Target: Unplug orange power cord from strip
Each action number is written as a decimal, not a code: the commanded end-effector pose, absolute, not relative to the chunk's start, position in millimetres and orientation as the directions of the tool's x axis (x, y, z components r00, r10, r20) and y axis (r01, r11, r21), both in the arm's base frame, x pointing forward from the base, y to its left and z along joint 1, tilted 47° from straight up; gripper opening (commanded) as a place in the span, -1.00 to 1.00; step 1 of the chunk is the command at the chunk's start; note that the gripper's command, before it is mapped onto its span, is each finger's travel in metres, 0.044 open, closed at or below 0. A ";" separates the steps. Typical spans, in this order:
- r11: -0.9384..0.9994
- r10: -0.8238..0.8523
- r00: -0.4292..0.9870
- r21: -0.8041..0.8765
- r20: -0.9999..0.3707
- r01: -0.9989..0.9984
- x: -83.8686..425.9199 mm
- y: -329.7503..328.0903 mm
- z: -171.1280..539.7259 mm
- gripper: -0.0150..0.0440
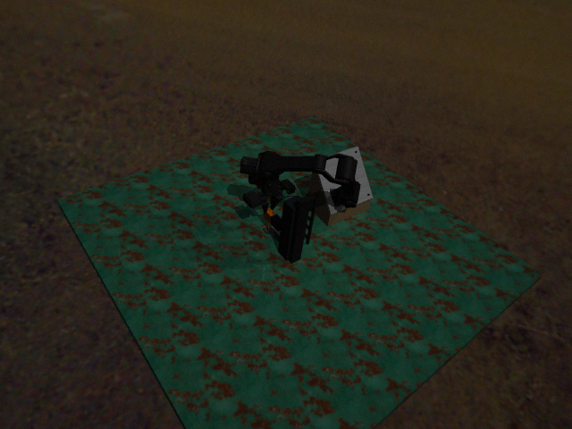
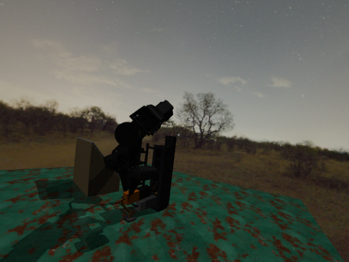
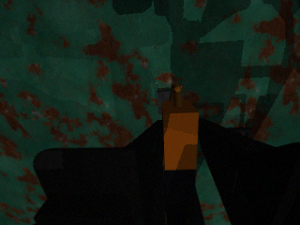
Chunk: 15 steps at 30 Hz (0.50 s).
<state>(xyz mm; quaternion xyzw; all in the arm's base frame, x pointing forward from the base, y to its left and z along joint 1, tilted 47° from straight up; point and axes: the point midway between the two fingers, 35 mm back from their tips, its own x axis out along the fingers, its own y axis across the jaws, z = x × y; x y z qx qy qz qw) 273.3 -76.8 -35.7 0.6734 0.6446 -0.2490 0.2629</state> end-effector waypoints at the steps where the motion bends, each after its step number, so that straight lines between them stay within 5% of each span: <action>1: -0.022 0.728 0.045 0.042 -0.684 0.999 277.2 -70.7 -31.2 -0.14; 15: -0.023 0.726 0.046 0.043 -0.687 0.999 279.1 -94.7 -47.1 1.00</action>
